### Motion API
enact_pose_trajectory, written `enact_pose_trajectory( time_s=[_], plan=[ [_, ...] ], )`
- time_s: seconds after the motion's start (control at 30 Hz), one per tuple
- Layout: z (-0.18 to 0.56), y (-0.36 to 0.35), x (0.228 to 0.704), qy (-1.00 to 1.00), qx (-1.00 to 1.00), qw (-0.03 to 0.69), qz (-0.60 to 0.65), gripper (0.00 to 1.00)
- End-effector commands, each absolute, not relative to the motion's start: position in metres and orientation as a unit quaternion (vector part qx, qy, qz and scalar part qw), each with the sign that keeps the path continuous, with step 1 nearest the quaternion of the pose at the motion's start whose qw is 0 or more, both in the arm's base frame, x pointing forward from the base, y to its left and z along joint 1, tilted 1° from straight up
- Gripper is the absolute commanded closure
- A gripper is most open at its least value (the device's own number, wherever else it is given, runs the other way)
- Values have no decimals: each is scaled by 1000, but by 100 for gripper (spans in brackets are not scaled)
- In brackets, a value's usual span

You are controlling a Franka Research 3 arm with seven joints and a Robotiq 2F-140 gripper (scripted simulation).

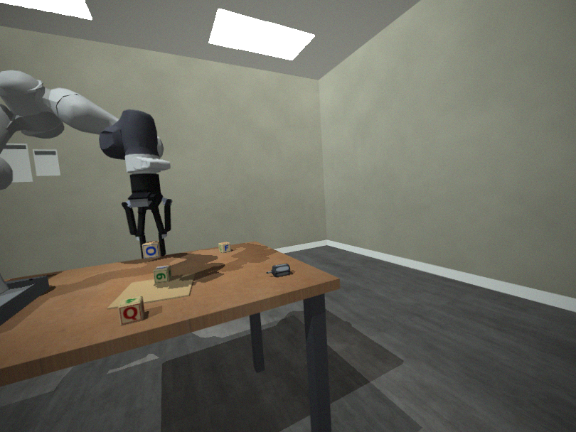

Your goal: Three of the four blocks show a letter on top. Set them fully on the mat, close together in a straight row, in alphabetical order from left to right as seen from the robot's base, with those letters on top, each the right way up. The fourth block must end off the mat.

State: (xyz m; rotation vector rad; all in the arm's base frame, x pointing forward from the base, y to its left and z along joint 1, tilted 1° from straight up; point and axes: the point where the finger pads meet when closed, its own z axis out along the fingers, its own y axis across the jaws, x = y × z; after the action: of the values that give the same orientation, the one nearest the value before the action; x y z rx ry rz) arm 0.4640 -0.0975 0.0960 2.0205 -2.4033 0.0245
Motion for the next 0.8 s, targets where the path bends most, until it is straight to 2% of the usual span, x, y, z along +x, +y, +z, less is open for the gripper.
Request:
enact_pose_trajectory(
  time_s=[0.0,0.4,0.77],
  plan=[
    [96,-96,464,-776,631,-1,6,67],
    [82,-96,464,-776,631,-1,6,67],
    [35,-96,464,-776,631,-1,6,67]
  ],
)
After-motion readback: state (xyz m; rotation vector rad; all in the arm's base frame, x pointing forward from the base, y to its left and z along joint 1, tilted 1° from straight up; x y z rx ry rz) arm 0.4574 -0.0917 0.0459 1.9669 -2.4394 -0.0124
